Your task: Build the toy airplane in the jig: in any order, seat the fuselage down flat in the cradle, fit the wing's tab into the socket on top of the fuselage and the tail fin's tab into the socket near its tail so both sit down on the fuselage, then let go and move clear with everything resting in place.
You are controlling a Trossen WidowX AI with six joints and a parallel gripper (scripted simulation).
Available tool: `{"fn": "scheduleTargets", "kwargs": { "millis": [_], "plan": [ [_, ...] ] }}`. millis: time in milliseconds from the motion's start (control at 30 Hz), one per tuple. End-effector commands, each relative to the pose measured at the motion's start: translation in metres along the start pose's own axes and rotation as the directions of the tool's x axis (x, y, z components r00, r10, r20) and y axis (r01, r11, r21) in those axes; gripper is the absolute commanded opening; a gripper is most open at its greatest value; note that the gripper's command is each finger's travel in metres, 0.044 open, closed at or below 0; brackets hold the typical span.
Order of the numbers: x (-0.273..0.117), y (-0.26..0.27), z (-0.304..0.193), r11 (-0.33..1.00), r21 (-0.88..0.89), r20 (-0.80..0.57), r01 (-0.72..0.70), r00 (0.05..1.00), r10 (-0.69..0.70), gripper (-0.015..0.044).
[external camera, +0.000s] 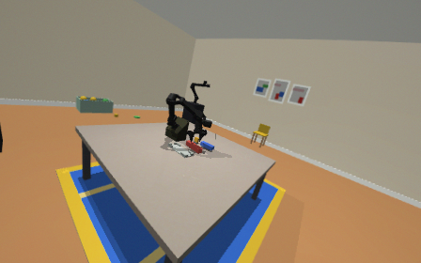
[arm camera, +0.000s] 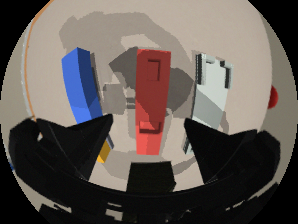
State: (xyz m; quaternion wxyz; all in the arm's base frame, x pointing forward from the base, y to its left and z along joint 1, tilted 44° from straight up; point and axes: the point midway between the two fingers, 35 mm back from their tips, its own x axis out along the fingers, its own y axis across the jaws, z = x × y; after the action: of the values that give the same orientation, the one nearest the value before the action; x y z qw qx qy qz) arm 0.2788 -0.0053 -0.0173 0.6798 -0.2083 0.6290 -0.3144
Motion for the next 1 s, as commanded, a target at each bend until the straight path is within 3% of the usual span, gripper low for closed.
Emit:
{"fn": "scheduleTargets", "kwargs": {
  "millis": [0, 967],
  "plan": [
    [0.01, -0.002, -0.004, 1.0, -0.011, -0.009, 0.011, 1.0, -0.011, 0.044],
    [0.052, -0.003, -0.004, 1.0, -0.011, -0.009, 0.012, 1.0, -0.012, 0.044]
  ]
}}
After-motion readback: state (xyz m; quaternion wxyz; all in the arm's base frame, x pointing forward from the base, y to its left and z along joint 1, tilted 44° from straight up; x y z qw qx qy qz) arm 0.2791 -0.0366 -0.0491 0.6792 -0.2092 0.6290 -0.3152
